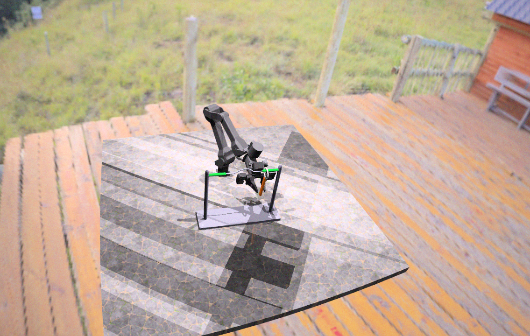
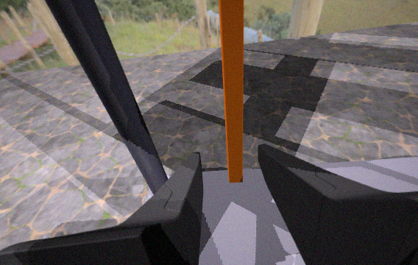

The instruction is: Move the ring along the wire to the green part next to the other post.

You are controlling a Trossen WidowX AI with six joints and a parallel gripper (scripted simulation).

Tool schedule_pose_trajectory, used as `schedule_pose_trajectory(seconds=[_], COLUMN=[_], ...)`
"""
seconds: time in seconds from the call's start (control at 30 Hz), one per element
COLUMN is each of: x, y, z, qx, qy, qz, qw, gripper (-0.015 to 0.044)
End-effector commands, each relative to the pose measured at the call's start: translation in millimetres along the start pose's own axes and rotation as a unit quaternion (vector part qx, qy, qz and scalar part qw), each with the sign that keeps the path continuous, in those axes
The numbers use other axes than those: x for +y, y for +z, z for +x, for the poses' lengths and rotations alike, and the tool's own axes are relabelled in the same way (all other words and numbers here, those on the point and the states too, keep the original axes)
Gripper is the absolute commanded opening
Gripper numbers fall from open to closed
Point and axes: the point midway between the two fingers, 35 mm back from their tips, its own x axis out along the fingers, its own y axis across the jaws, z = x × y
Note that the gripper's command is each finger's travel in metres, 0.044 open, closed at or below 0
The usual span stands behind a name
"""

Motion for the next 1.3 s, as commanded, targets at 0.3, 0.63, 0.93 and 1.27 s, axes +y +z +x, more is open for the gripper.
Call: schedule_pose_trajectory(seconds=[0.3,0.63,0.93,1.27], x=[-2,-2,-1,-4], y=[-4,-4,-3,-4], z=[-23,-23,-24,-73], qx=[0.002,0.002,0.002,0.002], qy=[-0.002,-0.002,0.000,0.000], qz=[0.002,0.002,0.000,-0.001], qw=[1.000,1.000,1.000,1.000], gripper=[0.0160,0.0160,0.0186,0.0440])
